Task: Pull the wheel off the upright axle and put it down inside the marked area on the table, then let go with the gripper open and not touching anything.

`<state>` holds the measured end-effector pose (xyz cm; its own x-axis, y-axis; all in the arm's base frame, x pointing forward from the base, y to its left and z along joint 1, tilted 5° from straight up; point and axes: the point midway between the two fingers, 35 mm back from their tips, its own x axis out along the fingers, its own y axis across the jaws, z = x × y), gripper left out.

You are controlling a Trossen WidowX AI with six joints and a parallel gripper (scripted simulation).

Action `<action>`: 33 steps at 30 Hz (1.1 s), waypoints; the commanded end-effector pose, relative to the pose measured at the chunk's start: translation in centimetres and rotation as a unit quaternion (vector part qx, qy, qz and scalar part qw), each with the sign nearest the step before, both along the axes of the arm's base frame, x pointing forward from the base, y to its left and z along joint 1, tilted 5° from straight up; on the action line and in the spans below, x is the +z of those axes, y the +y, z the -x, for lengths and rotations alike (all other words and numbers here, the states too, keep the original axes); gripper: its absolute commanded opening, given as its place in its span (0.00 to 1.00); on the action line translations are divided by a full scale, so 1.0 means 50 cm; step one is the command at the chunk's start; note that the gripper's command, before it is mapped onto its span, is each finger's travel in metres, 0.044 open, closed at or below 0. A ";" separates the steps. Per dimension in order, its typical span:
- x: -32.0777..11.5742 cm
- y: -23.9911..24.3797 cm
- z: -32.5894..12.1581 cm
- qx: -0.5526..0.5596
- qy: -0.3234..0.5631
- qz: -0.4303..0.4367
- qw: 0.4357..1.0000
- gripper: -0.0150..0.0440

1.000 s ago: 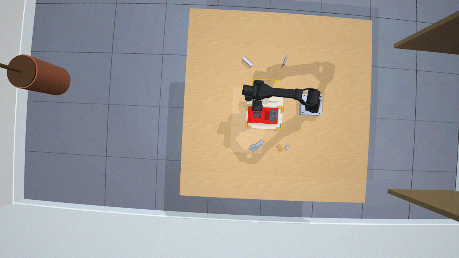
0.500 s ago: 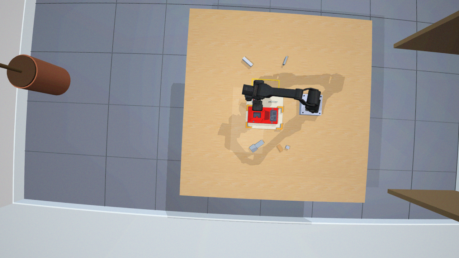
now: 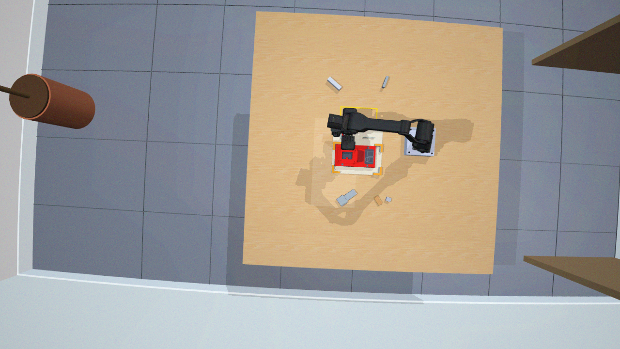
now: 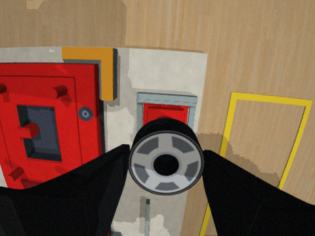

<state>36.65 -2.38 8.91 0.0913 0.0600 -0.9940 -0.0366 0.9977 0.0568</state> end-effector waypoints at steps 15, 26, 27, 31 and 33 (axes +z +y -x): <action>0.015 -0.001 0.002 0.002 -0.001 0.001 1.000 0.25; 0.070 -0.004 0.007 0.002 -0.001 0.001 1.000 0.25; 0.079 -0.004 0.008 0.002 -0.001 0.001 1.000 0.25; 0.087 -0.005 0.008 0.002 -0.001 0.001 1.000 0.25; 0.071 -0.011 0.009 -0.001 0.001 0.000 1.000 0.25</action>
